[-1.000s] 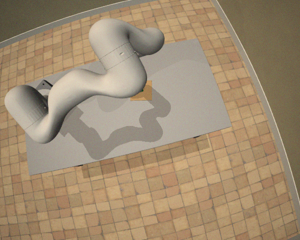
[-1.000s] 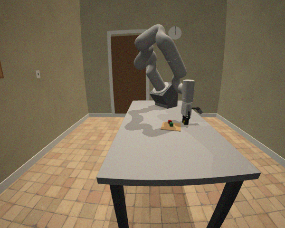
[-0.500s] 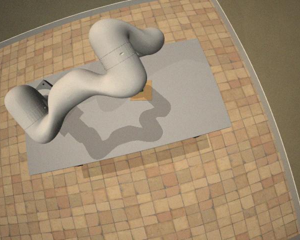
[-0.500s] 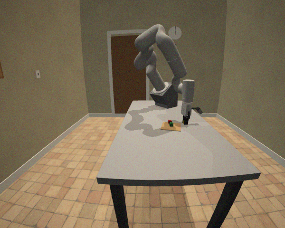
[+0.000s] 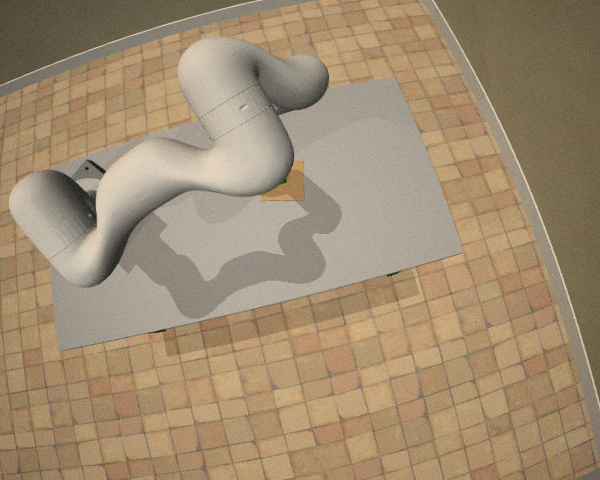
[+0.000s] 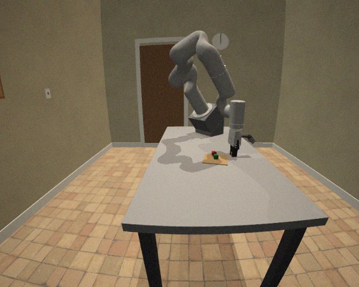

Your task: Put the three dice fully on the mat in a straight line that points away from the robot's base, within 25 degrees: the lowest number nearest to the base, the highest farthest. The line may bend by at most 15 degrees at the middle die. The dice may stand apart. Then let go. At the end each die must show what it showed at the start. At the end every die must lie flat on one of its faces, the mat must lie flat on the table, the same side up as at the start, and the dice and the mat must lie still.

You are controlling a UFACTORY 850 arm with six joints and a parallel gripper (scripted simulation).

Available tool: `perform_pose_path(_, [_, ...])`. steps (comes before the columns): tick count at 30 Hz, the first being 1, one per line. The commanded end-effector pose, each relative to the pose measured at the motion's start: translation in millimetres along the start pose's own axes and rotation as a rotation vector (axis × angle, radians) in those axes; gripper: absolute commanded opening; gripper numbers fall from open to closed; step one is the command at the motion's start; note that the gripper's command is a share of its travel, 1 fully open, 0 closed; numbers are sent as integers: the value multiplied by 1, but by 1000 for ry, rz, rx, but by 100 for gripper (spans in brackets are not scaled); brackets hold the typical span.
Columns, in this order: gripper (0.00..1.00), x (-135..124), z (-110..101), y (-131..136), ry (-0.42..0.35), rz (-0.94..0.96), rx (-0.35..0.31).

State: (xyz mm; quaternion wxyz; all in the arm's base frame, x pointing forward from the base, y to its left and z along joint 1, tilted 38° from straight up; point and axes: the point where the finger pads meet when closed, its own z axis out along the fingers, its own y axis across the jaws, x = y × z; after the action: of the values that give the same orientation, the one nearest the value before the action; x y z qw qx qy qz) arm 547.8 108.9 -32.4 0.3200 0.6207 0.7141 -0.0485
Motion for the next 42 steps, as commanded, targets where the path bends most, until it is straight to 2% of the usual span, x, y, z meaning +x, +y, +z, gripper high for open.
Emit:
perform_pose_path(1, [21,0,0,1,0,0,-1])
perform_pose_path(15, [21,0,-5,1,0,0,-1])
perform_pose_path(18, [21,0,-18,1,0,0,-1])
perform_pose_path(29, [21,0,-91,0,0,0,-1])
perform_pose_path(35, [21,0,-100,0,0,0,-1])
perform_pose_path(42, [21,0,-100,0,0,0,-1])
